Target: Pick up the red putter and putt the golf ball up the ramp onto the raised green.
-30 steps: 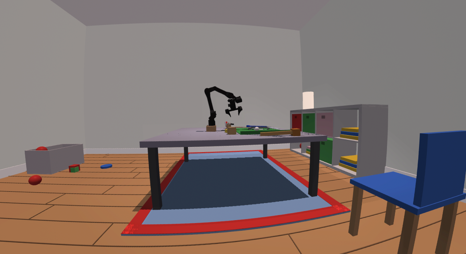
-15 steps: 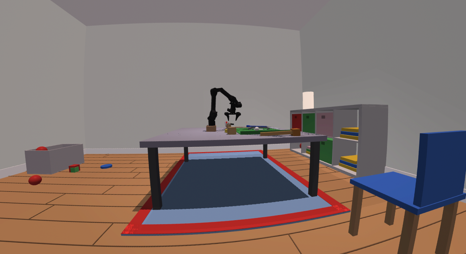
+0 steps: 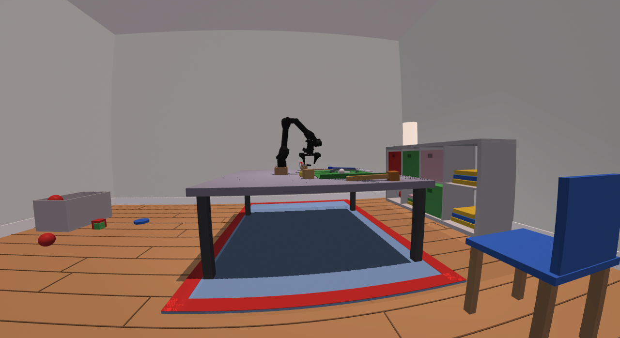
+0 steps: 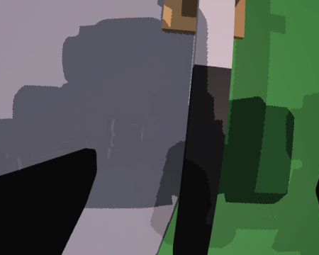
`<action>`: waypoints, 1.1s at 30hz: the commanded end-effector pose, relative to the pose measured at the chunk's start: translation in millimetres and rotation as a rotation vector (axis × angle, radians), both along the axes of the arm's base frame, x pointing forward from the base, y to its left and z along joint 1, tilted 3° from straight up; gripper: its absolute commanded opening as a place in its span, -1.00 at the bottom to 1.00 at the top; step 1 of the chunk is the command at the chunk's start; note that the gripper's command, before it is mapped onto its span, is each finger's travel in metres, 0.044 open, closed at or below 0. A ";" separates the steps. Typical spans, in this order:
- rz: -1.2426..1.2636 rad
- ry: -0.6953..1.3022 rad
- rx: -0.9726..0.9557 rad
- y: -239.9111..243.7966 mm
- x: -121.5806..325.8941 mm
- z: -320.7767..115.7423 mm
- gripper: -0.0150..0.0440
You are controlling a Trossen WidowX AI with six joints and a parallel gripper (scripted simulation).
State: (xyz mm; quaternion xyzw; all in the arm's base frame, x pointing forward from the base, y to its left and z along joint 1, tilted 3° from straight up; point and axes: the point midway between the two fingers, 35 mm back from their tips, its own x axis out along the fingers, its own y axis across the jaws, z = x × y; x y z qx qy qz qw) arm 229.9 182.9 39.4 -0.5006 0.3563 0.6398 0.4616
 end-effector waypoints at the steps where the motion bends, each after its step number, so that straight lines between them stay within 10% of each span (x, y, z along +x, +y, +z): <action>1: -0.004 0.011 -0.014 -3.0 -2.7 -18.6 1.00; 27: -0.004 0.011 -0.014 -3.7 -2.9 -42.0 1.00; 33: -0.002 0.010 -0.007 -2.2 -2.2 -38.7 0.47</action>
